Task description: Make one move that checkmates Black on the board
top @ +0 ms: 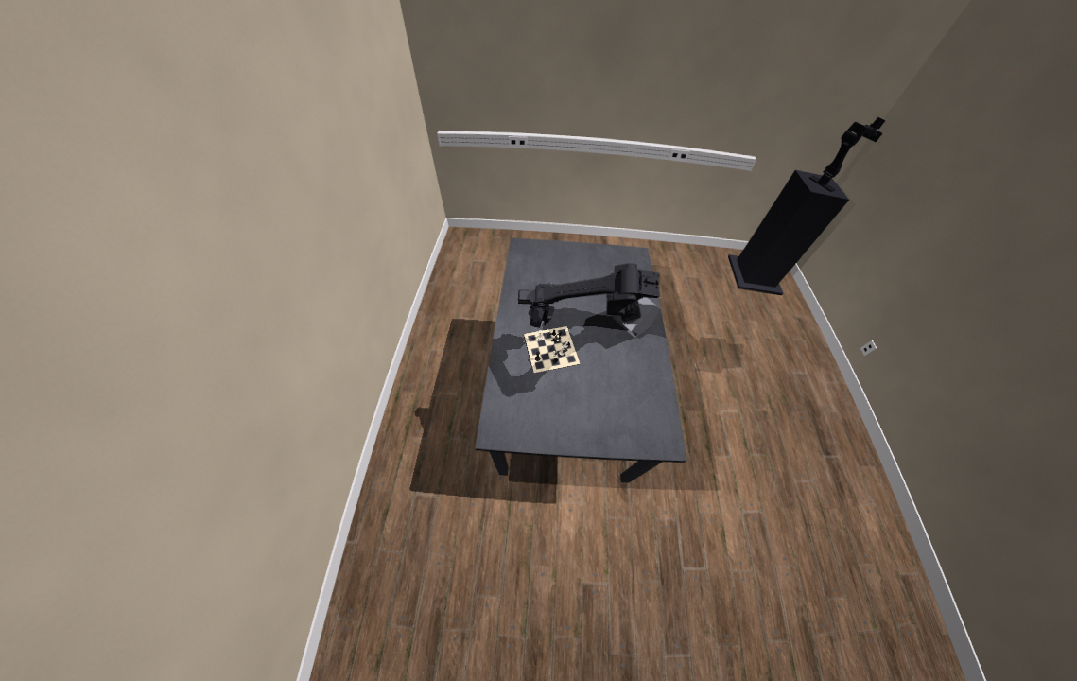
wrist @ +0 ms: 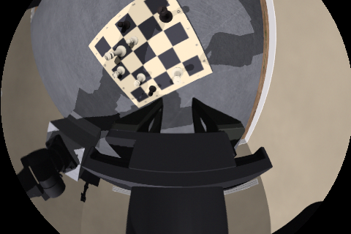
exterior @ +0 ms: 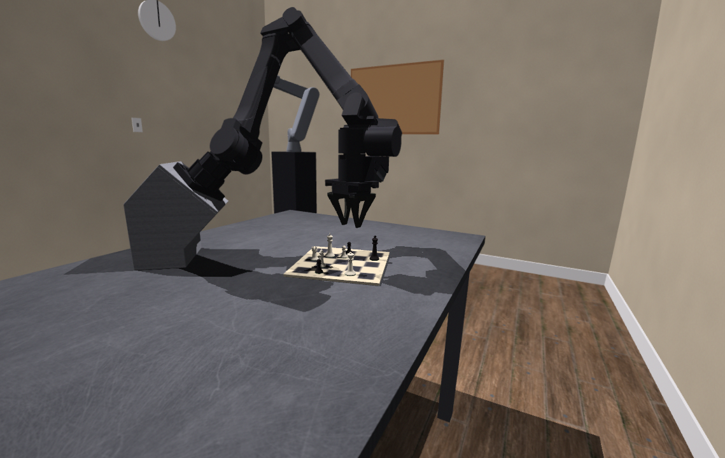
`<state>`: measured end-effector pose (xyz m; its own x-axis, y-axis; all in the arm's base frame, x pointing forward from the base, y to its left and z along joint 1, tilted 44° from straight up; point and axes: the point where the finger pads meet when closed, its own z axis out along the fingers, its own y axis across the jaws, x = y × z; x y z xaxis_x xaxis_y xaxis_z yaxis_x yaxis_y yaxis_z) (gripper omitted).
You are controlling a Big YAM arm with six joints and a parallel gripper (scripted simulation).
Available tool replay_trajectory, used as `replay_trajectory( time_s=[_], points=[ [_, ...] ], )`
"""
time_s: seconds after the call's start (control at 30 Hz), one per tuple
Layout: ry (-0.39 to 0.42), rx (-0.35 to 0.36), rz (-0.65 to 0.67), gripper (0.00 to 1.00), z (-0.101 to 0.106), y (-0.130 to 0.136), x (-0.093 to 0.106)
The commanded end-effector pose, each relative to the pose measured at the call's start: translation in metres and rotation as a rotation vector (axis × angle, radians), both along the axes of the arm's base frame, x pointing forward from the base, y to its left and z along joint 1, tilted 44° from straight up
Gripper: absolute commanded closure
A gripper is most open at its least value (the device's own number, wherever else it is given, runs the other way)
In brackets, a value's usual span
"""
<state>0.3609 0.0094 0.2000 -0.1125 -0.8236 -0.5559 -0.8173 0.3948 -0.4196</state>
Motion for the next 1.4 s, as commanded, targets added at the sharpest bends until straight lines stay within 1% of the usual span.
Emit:
replay_trajectory(
  time_s=[0.0, 0.1, 0.9, 1.2, 1.37],
  points=[
    [-0.026, -0.030, 0.033, 0.60, 0.009, -0.005, 0.007],
    [-0.038, -0.033, 0.033, 0.60, 0.012, -0.005, 0.008],
    [-0.037, -0.032, 0.032, 0.60, 0.011, -0.005, 0.008],
    [-0.028, -0.025, 0.039, 0.60, 0.003, 0.003, 0.008],
    [-0.008, -0.019, 0.036, 0.60, -0.009, 0.006, 0.006]
  ],
)
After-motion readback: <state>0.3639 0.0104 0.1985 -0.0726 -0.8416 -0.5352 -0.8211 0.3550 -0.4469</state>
